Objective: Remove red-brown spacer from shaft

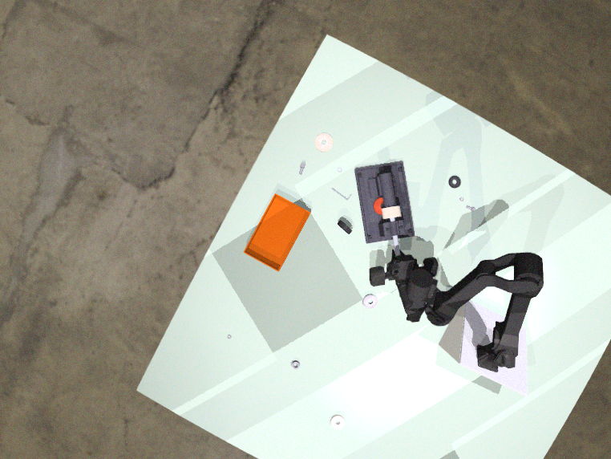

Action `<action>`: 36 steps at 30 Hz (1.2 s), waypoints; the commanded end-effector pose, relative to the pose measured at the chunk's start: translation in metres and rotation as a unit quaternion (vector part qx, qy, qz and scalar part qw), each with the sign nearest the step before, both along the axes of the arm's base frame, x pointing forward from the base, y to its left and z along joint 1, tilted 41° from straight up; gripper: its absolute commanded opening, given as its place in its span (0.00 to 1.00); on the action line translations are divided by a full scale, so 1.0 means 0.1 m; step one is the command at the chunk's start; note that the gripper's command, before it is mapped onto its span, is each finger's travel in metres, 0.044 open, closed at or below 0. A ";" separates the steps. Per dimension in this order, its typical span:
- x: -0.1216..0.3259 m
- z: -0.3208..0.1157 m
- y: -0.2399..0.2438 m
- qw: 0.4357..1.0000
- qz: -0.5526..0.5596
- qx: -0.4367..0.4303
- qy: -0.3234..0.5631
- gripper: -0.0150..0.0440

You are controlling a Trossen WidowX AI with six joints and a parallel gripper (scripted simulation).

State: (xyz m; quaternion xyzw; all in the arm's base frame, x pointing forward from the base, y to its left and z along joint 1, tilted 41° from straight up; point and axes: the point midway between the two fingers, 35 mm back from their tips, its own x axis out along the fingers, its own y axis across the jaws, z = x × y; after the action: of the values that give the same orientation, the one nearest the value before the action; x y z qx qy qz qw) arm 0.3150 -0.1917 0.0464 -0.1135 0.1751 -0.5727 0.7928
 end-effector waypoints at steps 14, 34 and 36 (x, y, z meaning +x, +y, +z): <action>0.06 0.05 -0.04 1.000 0.002 -0.001 -0.005 0.25; 0.09 0.09 -0.08 1.000 0.002 -0.001 -0.005 0.25; 0.09 0.09 -0.08 1.000 0.002 -0.001 -0.005 0.25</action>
State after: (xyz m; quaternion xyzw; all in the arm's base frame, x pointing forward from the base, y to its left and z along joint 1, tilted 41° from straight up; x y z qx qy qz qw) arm 0.3201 -0.1989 0.0522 -0.1137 0.1752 -0.5727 0.7927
